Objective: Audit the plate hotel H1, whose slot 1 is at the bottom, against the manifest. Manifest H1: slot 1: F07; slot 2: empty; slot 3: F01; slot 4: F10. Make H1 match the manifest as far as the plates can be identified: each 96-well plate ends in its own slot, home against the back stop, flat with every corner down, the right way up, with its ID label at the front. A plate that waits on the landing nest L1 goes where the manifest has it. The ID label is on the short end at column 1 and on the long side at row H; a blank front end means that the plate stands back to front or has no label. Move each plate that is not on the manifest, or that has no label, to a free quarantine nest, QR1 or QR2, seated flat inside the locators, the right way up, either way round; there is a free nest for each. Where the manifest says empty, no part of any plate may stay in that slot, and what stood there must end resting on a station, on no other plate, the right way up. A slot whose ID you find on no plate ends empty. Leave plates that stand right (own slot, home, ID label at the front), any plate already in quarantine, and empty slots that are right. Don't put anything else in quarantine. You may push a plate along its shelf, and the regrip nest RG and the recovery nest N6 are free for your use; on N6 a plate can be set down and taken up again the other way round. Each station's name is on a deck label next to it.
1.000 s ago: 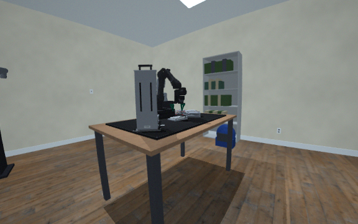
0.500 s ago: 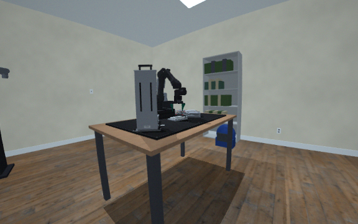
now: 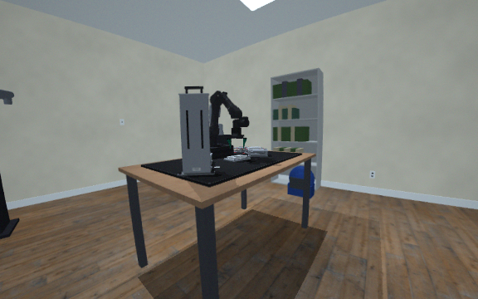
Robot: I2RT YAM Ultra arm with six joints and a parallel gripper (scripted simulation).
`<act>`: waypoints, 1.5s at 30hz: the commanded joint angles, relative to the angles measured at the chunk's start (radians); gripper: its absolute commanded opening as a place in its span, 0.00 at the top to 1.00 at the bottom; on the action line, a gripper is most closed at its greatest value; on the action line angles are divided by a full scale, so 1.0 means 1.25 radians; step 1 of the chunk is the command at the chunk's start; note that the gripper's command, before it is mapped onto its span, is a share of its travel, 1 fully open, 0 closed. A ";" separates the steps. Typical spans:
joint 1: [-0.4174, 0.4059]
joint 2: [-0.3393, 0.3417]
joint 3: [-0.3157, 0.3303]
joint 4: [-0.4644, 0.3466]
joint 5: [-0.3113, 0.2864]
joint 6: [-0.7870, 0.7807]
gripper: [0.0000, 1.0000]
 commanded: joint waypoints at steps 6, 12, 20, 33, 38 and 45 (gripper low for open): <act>0.000 -0.006 0.003 0.000 0.000 0.174 0.00; 0.000 -0.006 0.003 0.000 0.000 0.302 0.00; 0.000 -0.006 0.003 0.000 0.000 0.430 0.00; 0.000 0.003 -0.006 0.017 0.000 0.576 0.00; 0.000 0.009 -0.012 0.030 0.000 0.576 0.00; -0.001 0.026 -0.026 0.061 0.000 0.575 0.00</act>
